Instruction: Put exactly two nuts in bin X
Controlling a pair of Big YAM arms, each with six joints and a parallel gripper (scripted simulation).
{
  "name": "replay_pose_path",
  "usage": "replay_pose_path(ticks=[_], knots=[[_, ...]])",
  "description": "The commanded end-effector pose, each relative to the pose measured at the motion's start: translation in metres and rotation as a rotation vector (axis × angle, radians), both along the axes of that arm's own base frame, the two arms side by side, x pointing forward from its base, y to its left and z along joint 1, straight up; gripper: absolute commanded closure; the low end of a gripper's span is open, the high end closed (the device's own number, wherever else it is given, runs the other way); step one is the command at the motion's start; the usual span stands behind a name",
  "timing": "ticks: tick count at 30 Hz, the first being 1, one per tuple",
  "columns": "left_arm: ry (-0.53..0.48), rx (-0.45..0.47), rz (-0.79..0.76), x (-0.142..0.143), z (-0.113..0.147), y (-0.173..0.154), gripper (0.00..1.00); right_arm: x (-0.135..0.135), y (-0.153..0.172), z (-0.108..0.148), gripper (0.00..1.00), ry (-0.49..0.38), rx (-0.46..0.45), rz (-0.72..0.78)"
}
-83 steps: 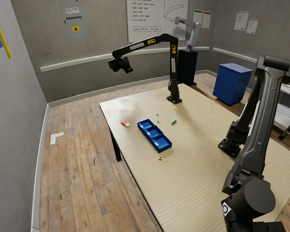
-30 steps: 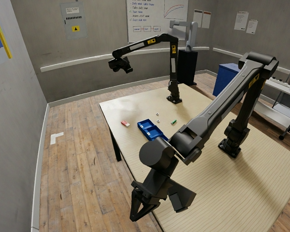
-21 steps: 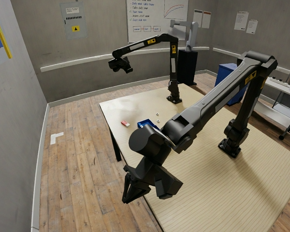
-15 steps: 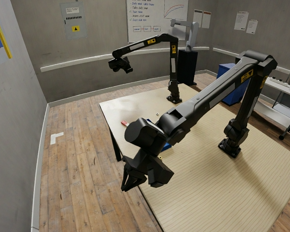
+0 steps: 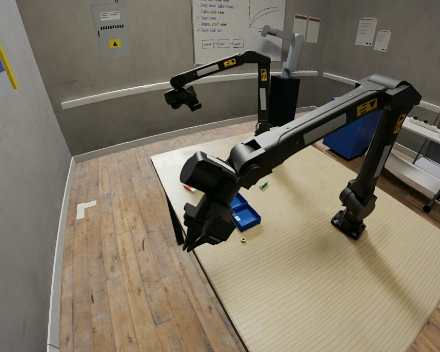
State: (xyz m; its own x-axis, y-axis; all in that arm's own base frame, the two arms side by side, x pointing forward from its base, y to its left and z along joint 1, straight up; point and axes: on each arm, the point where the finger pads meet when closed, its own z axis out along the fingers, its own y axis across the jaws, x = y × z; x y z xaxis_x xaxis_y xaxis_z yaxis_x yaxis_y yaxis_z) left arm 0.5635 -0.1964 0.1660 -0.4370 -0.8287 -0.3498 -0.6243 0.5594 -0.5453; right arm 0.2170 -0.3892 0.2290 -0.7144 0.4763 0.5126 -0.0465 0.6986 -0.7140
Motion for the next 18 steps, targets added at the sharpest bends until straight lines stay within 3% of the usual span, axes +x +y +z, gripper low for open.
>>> replay_pose_path(ticks=[1, 3, 4, 5, 6, 9, 11, 13, 14, 16, 17, 18], knots=[[0.002, 0.02, -0.114, -0.002, 0.031, -0.036, 0.91, -0.004, -0.003, 0.004, 0.0, -0.008, -0.008, -0.011], [-0.008, 0.022, -0.127, -0.013, 0.043, -0.048, 0.91, -0.004, -0.003, 0.004, 0.0, -0.008, -0.008, -0.011], [0.031, 0.039, -0.128, -0.027, 0.022, -0.044, 0.91, -0.004, -0.003, 0.004, 0.0, -0.008, -0.008, -0.011], [0.018, 0.032, -0.173, -0.022, 0.043, -0.057, 0.91, -0.004, -0.003, 0.004, 0.0, -0.008, -0.008, -0.011], [0.064, 0.057, -0.214, -0.027, 0.029, -0.064, 0.91, -0.004, -0.003, 0.004, 0.0, -0.008, -0.008, -0.011], [0.072, 0.063, -0.231, -0.033, 0.031, -0.07, 0.91, -0.004, -0.003, 0.004, 0.0, -0.008, -0.008, -0.011], [0.132, 0.098, -0.315, -0.045, 0.023, -0.082, 0.91, -0.004, -0.003, 0.004, 0.0, -0.008, -0.008, -0.011], [0.111, 0.096, -0.328, -0.06, 0.042, -0.091, 0.91, -0.004, -0.003, 0.004, 0.0, -0.008, -0.008, -0.011], [0.165, 0.119, -0.329, -0.082, 0.014, -0.086, 0.91, -0.004, -0.003, 0.004, 0.0, -0.008, -0.008, -0.011], [0.166, 0.108, -0.313, -0.087, 0.014, -0.09, 0.91, -0.004, -0.003, 0.004, 0.0, -0.008, -0.008, -0.011], [0.143, 0.108, -0.374, -0.078, 0.039, -0.107, 0.91, -0.004, -0.003, 0.004, 0.0, -0.008, -0.008, -0.011], [0.192, 0.135, -0.415, -0.083, 0.024, -0.113, 0.91, -0.004, -0.003, 0.004, 0.0, -0.008, -0.008, -0.011]])
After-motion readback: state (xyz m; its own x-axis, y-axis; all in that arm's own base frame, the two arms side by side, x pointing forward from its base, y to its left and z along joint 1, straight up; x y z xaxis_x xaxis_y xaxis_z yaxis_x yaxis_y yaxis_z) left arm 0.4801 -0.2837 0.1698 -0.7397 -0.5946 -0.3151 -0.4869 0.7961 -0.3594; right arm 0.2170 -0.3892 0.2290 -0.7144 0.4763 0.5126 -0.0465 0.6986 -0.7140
